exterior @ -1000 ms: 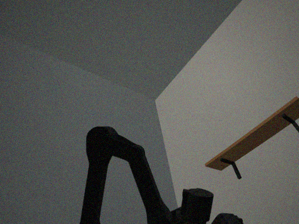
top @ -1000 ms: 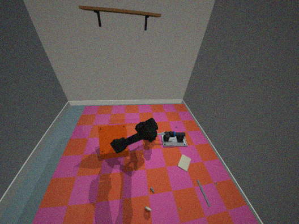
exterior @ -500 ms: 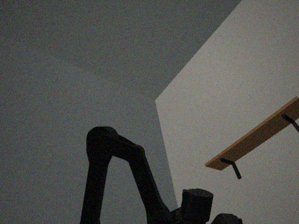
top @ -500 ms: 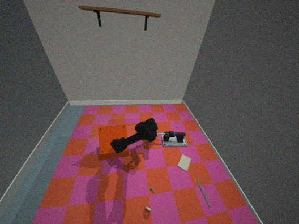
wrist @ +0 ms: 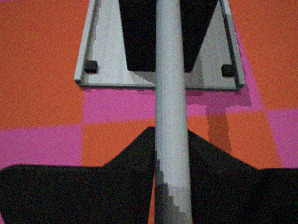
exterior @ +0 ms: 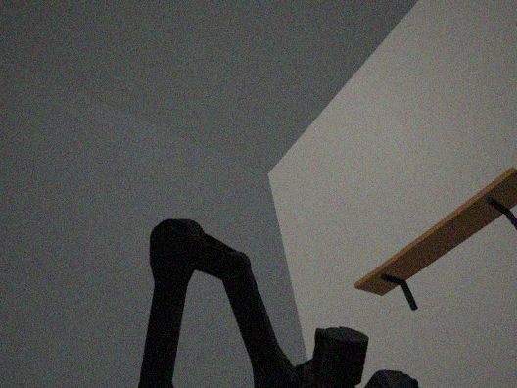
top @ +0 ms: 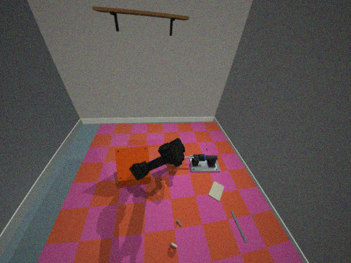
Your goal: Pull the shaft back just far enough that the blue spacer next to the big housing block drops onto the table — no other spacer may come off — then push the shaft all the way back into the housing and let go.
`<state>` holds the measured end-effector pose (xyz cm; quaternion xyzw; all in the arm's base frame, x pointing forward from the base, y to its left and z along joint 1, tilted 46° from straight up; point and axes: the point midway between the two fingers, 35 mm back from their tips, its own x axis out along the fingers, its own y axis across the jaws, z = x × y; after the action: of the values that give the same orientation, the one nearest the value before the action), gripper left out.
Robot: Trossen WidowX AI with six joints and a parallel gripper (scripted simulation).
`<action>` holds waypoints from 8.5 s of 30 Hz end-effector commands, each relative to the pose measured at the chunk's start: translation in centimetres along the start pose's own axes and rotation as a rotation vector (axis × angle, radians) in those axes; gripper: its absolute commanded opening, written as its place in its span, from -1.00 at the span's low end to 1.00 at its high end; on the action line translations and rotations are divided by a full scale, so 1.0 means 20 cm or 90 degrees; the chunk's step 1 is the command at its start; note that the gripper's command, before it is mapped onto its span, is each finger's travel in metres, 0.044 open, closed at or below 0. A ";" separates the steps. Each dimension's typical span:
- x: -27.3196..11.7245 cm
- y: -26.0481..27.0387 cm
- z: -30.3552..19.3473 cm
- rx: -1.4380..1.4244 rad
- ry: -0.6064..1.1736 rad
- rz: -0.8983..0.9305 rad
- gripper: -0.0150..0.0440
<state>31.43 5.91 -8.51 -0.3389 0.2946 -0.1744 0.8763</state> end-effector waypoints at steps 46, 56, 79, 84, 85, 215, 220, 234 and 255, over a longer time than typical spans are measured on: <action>-0.02 0.00 -0.02 0.002 0.000 -0.002 -0.49; -0.02 0.00 -0.02 0.002 0.000 -0.002 -0.49; -0.03 0.00 -0.03 0.002 0.000 -0.002 -0.49; -0.03 0.00 -0.03 0.002 0.000 -0.002 -0.49; -0.03 0.00 -0.03 0.002 0.000 -0.002 -0.49; -0.07 0.00 -0.07 0.001 0.001 -0.002 -0.49; -0.07 0.00 -0.07 0.001 0.001 -0.002 -0.49; -0.08 0.00 -0.08 0.001 0.001 -0.002 -0.49; -0.08 0.00 -0.09 0.001 0.001 -0.002 -0.49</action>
<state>29.19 6.03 -8.86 -0.3379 0.2946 -0.1735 0.8769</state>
